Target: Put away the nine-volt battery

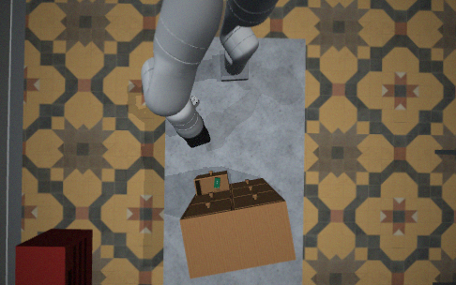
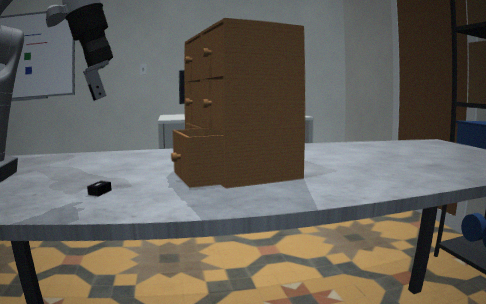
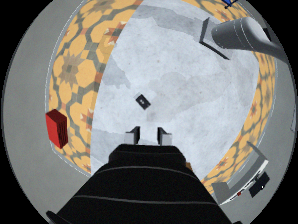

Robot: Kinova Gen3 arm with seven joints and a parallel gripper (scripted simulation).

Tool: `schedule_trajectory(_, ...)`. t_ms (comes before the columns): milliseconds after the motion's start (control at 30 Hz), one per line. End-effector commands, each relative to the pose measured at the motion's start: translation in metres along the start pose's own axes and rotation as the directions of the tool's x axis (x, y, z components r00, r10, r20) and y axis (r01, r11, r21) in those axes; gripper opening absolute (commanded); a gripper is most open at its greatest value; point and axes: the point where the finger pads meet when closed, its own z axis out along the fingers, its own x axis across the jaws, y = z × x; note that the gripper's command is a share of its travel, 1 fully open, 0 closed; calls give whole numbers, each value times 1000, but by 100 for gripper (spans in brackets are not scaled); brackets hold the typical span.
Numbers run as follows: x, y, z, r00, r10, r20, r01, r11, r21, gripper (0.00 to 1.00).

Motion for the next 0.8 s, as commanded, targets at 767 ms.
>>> schedule_trajectory(767, 1, -12, -38, 987, 159, 20, -157, 933, 324, 67)
